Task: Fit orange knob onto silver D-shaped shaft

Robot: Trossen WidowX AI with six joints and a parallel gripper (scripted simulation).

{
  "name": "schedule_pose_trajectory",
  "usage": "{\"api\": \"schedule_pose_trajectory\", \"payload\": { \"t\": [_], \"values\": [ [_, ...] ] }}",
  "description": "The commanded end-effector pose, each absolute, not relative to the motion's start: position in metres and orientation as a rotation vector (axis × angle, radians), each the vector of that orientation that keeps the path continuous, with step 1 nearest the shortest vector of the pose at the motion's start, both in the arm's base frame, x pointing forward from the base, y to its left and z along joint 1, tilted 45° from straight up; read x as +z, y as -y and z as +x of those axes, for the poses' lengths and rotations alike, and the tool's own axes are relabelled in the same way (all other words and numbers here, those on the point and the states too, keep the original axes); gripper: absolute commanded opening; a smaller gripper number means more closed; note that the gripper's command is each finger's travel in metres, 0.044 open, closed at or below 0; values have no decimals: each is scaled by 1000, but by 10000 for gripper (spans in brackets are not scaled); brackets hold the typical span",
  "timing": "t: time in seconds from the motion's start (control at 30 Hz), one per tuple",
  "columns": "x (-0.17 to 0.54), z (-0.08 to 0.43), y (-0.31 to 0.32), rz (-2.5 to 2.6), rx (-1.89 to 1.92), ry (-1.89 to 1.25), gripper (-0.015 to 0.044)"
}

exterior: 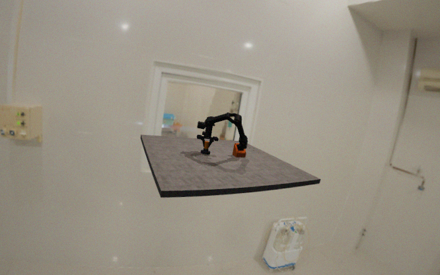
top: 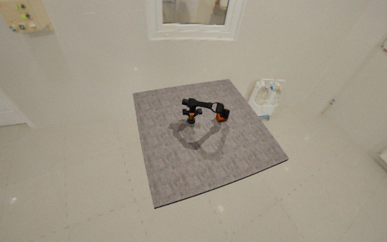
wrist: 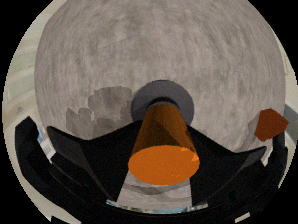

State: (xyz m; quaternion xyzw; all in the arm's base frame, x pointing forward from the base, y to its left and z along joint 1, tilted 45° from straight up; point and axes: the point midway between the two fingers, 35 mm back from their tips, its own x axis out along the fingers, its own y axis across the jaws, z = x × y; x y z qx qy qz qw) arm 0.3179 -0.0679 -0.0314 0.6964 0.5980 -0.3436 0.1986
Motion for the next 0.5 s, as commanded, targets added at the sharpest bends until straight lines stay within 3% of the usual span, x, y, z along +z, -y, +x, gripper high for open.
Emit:
{"api": "schedule_pose_trajectory", "payload": {
  "t": [0.0,0.3,0.47],
  "values": [
    [-34,318,65,1956,-963,-1672,0],
    [-33,318,66,1948,-962,-1674,0],
    [-33,318,66,1948,-962,-1674,131]
  ]
}}
